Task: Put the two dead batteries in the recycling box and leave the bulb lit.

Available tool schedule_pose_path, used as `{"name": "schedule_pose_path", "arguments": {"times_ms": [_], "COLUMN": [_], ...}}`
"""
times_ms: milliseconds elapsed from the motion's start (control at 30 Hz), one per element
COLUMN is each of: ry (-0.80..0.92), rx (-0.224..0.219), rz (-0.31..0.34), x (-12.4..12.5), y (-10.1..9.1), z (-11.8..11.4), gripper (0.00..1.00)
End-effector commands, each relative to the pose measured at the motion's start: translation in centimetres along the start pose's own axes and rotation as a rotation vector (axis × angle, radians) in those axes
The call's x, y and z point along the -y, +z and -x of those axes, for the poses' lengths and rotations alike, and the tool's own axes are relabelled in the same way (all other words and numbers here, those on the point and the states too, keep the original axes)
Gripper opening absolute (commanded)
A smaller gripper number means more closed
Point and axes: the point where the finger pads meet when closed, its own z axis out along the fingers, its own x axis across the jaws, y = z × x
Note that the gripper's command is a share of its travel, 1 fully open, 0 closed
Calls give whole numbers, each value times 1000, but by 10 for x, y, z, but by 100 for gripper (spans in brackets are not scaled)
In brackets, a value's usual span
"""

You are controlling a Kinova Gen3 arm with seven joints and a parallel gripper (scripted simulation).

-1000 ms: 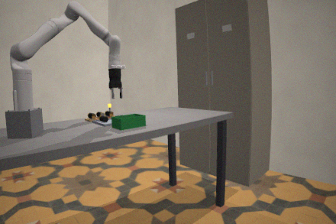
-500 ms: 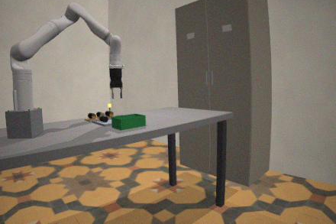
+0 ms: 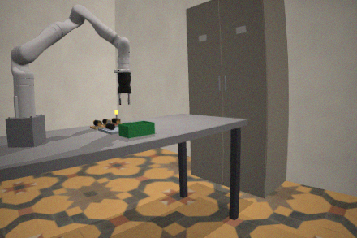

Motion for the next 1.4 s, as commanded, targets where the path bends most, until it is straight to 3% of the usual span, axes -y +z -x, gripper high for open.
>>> {"name": "schedule_pose_path", "arguments": {"times_ms": [0,767,1367], "ry": [44,507,740], "rx": [1,2,2], "rz": [-4,-3,-3], "x": [0,0,0], "y": [1,1,1], "z": [0,0,0], "gripper": [90,90,90]}}
